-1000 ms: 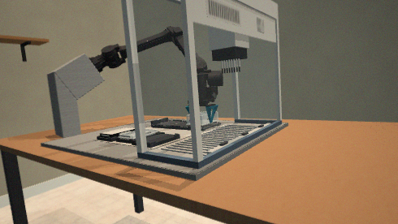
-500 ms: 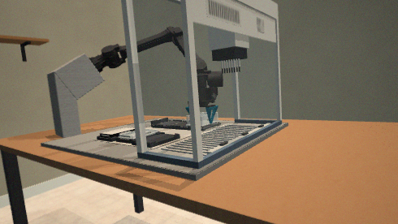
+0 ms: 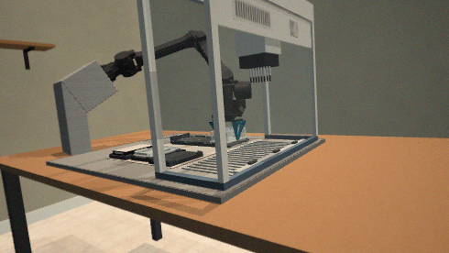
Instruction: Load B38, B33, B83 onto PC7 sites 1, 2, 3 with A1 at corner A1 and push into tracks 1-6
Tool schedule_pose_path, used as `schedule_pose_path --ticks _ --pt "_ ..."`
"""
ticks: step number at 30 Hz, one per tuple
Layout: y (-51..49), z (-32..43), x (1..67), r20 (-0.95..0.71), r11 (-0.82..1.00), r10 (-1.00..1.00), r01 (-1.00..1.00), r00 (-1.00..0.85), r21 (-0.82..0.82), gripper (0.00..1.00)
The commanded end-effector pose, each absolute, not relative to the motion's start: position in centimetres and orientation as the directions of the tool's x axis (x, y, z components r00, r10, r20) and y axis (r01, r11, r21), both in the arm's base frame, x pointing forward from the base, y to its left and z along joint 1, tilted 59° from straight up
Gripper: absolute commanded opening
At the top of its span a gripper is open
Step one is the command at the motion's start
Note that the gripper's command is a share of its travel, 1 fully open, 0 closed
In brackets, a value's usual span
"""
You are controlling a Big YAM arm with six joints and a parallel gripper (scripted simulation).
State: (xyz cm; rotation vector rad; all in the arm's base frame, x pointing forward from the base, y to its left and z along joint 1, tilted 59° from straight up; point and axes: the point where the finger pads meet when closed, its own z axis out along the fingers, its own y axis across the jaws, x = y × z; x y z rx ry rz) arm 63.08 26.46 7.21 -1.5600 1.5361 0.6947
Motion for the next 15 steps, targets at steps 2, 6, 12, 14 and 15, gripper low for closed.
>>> schedule_pose_path --ticks 2,6,12,14,15 --pt "27.24 8.13 63.99 -0.843 0.081 -0.523 -0.978 0.124 -0.195 0.0" --pt "26.52 8.09 64.32 -0.843 0.092 -0.525 -0.976 0.119 -0.196 0.0" --pt "27.17 8.23 64.16 -0.843 0.085 -0.523 -0.977 0.126 -0.198 0.0" --pt "27.41 8.09 64.05 -0.843 0.081 -0.523 -0.977 0.125 -0.195 0.0" --pt "27.42 7.99 64.05 -0.843 0.081 -0.523 -0.978 0.124 -0.194 0.0"
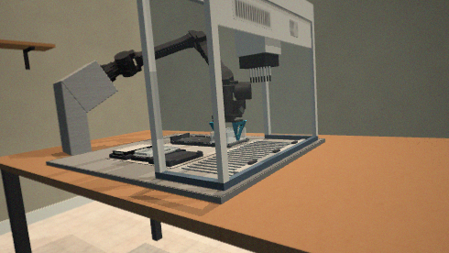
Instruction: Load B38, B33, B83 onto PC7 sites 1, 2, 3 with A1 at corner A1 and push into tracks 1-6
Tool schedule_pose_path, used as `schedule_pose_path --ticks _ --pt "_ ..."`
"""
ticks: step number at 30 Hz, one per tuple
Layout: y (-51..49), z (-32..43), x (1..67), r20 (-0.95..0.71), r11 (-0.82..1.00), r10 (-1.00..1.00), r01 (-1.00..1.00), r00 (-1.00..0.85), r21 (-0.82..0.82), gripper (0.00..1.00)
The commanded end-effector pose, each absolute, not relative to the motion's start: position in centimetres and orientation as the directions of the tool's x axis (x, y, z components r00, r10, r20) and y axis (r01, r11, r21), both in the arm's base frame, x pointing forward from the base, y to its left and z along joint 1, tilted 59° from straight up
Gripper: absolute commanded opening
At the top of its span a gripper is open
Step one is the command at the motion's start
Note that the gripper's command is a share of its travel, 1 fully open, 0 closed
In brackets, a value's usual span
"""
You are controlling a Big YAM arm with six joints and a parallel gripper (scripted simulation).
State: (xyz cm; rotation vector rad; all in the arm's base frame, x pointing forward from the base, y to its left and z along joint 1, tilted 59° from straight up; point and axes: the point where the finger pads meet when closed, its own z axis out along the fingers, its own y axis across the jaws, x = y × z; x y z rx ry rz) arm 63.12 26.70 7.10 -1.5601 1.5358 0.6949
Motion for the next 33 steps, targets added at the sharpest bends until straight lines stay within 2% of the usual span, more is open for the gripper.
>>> schedule_pose_path --ticks 1,14,15,33 --pt "27.3 7.9 64.1 -0.843 0.083 -0.524 -0.978 0.121 -0.192 0.0" --pt "26.1 8.2 64.1 -0.842 0.094 -0.527 -0.977 0.116 -0.193 0.0" --pt "26.1 8.2 64.1 -0.842 0.094 -0.527 -0.977 0.116 -0.193 0.96" --pt "24.4 9.6 64.9 -0.84 0.111 -0.528 -0.97 0.126 -0.215 0.96"
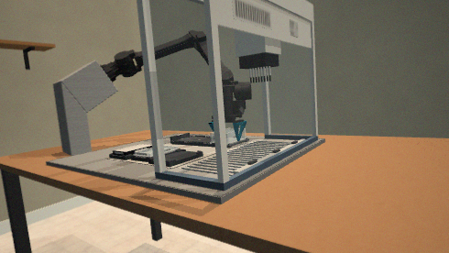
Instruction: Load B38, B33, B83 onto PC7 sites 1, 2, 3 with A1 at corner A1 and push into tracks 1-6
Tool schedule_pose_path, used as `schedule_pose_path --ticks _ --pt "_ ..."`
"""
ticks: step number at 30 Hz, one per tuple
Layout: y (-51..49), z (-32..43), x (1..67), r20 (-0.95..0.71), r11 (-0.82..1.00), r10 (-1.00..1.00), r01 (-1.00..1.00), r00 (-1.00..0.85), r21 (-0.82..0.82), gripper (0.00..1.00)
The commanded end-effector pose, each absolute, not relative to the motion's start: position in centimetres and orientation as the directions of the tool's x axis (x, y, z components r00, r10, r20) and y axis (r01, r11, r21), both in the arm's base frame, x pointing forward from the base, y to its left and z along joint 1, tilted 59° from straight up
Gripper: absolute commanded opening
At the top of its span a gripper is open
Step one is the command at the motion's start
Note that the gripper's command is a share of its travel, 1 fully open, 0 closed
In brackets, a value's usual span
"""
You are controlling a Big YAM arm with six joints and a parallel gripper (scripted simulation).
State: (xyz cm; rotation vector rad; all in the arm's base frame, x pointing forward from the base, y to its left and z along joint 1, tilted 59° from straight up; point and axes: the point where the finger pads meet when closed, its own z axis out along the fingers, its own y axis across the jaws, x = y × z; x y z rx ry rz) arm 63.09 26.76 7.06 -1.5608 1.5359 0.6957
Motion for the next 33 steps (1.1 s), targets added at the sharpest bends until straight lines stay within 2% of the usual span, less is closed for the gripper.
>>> schedule_pose_path --ticks 1,8,20,25,27,32,33 --pt "24.1 10.2 64.8 -0.841 0.111 -0.526 -0.969 0.13 -0.219 0.96" --pt "24.3 8.8 63.2 -0.842 0.084 -0.528 -0.98 0.111 -0.181 0.96" --pt "19.2 12.0 62.8 -0.841 0.11 -0.529 -0.974 0.11 -0.197 0.96" --pt "21.2 10.3 61.7 -0.843 0.064 -0.528 -0.985 0.104 -0.162 0.96" --pt "17.8 12.4 62.5 -0.842 0.11 -0.53 -0.976 0.104 -0.19 0.96" --pt "18.7 12.7 62.6 -0.841 0.094 -0.528 -0.976 0.118 -0.196 0.96" --pt "17.1 12.6 62.2 -0.839 0.111 -0.529 -0.97 0.128 -0.218 1.0"
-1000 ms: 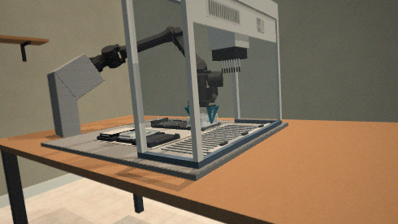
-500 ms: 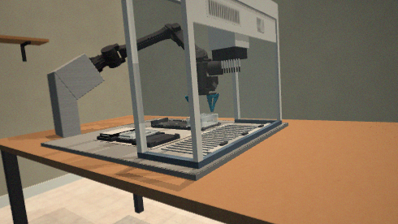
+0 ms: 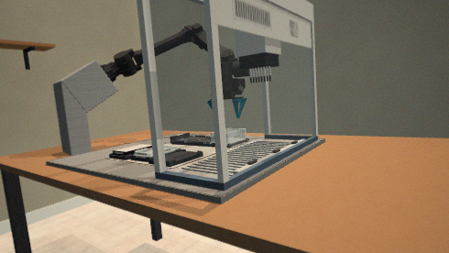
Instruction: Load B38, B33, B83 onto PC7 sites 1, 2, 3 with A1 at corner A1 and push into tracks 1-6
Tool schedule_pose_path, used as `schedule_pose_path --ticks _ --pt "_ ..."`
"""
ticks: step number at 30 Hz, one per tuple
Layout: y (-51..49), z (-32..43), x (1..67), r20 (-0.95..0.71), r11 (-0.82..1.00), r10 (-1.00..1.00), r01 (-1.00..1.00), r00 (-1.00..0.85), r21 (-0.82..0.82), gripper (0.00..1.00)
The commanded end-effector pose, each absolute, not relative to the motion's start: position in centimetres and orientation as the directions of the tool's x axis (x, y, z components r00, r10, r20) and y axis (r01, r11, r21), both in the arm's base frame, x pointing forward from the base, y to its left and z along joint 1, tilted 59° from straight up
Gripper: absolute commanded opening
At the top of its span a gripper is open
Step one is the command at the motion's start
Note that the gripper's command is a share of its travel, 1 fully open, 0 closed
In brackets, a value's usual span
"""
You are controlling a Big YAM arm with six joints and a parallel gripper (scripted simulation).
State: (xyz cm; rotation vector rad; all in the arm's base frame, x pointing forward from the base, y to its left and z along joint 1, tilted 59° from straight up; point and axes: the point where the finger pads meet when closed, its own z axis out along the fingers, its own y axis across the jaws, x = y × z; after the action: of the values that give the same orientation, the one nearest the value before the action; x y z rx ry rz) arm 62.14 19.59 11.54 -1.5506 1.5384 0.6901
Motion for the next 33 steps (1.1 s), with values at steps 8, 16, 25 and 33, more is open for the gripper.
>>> schedule_pose_path --ticks 8,16,25,33 --pt "15.9 7.4 59.7 -0.842 0.11 -0.531 -0.977 0.098 -0.183 1.0" --pt "14.3 3.4 56.6 -0.842 0.109 -0.53 -0.977 0.098 -0.183 1.0" --pt "14.1 -0.1 53.5 -0.842 0.087 -0.527 -0.979 0.11 -0.182 1.0" --pt "11.3 -4.1 50.7 -0.842 0.108 -0.53 -0.977 0.098 -0.182 1.0"
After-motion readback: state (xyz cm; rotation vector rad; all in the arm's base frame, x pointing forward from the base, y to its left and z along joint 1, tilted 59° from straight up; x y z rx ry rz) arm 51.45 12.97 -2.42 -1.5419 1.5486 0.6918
